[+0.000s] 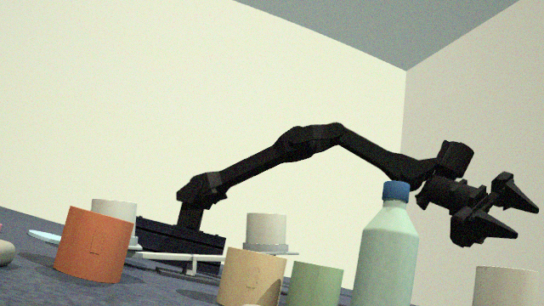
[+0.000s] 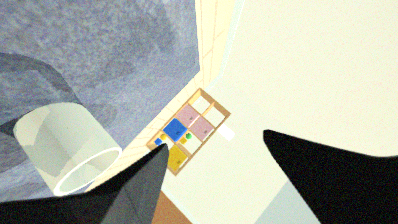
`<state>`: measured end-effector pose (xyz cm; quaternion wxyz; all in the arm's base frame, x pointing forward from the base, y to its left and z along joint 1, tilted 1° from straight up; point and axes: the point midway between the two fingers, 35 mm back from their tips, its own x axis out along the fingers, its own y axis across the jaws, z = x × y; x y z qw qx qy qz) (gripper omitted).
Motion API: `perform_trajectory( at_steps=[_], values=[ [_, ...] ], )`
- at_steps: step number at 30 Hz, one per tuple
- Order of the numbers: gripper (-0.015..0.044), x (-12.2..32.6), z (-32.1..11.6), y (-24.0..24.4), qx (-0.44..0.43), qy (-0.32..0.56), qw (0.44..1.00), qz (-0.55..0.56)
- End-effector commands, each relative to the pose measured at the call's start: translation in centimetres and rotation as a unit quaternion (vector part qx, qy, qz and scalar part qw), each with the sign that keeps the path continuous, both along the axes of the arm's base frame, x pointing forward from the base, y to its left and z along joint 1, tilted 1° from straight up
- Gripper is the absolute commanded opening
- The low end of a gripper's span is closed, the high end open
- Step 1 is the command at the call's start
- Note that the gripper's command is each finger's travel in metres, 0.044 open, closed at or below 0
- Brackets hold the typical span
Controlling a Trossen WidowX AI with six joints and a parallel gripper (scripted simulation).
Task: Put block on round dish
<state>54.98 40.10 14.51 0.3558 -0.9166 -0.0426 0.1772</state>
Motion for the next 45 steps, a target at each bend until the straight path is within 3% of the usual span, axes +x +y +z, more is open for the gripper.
perform_trajectory(
  at_steps=[1,10,23,45],
  values=[
    [0.0426,0.1,0.1,-0.2,0.002,0.001,1.000,-0.001],
    [0.0440,1.7,4.5,-8.7,0.080,0.046,0.994,-0.055],
    [0.0440,0.6,8.7,-18.8,0.181,0.090,0.973,-0.113],
    [0.0440,-9.9,13.0,-37.3,0.407,0.172,0.852,-0.281]
  ],
)
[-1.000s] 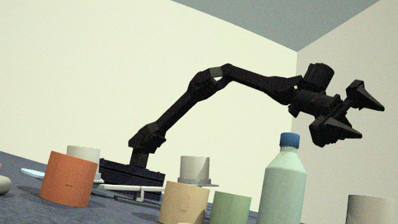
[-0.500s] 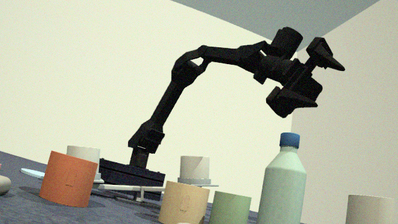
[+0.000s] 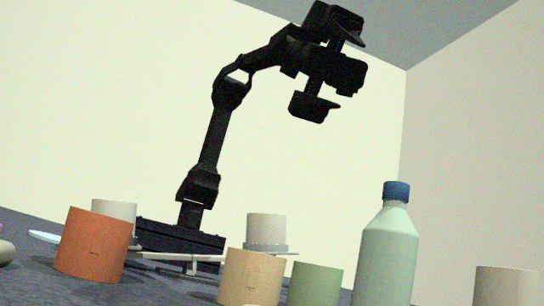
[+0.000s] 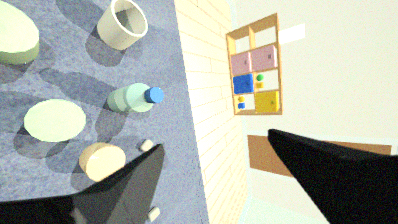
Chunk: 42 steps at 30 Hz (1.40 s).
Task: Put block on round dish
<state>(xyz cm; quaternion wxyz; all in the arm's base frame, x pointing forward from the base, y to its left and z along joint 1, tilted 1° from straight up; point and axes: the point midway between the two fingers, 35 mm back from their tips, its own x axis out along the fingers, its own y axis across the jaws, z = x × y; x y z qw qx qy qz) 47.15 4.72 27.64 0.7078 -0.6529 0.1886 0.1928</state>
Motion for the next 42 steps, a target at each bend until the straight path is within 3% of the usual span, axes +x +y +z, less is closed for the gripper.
perform_trajectory(
  at_steps=[1,22,42],
  values=[
    [0.0440,-2.8,-0.1,-2.5,0.048,0.020,0.998,-0.036],
    [0.0440,-18.2,-2.4,-10.1,0.293,0.074,0.922,-0.242],
    [0.0440,-30.1,-9.0,-9.4,0.514,0.082,0.742,-0.422]
  ],
)
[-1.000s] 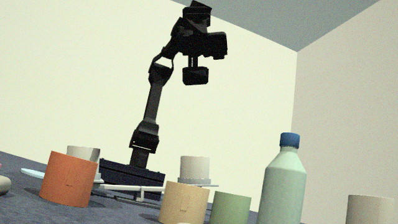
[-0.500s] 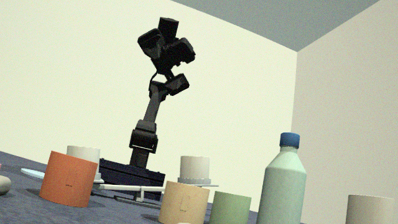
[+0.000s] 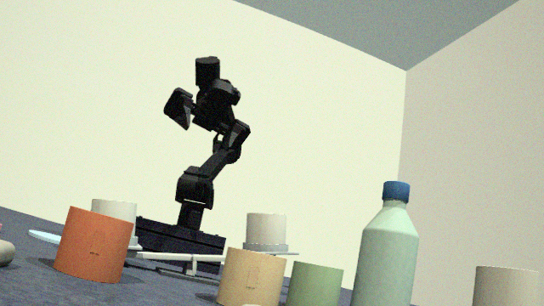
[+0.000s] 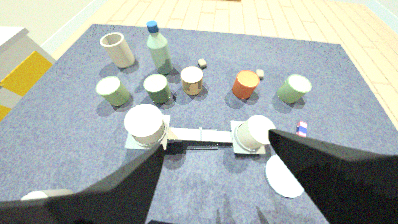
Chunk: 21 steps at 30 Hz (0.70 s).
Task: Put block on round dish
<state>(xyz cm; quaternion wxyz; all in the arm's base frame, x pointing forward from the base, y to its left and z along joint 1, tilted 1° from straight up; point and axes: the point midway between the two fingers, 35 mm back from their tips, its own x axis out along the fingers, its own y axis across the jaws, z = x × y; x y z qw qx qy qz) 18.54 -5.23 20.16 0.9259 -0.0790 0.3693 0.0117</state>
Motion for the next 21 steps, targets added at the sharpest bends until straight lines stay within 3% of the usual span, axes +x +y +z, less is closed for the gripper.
perform_trajectory(
  at_steps=[1,11,21],
  values=[
    [0.0440,-1.8,-1.8,0.6,0.053,0.004,0.997,-0.046],
    [0.0440,-2.0,-2.1,0.6,0.069,0.008,0.996,-0.062],
    [0.0440,-0.2,-1.9,-1.6,0.146,0.063,0.975,-0.157]
  ],
)
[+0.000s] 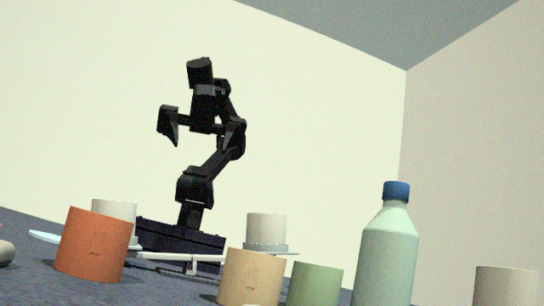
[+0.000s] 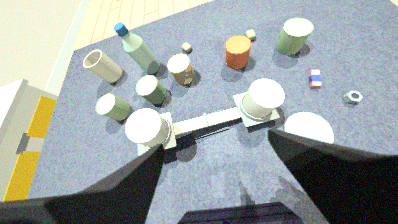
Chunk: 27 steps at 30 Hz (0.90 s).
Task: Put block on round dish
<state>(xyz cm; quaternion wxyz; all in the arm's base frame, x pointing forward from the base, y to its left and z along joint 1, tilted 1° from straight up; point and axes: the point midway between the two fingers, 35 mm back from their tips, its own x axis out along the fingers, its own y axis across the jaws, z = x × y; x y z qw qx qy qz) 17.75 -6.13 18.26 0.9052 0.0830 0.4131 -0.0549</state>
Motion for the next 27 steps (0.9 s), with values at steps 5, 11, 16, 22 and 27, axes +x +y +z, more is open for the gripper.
perform_trajectory(
  at_steps=[5,11,16,22,27],
  values=[
    [0.0440,1.6,-0.2,-2.0,0.064,0.051,0.993,-0.085],
    [0.0440,3.0,-0.7,-3.7,0.111,0.088,0.977,-0.160],
    [0.0440,4.2,-1.3,-5.1,0.147,0.118,0.955,-0.228],
    [0.0440,5.7,-2.4,-6.8,0.182,0.151,0.921,-0.310],
    [0.0440,6.9,-3.6,-8.1,0.205,0.175,0.886,-0.377]
  ],
)
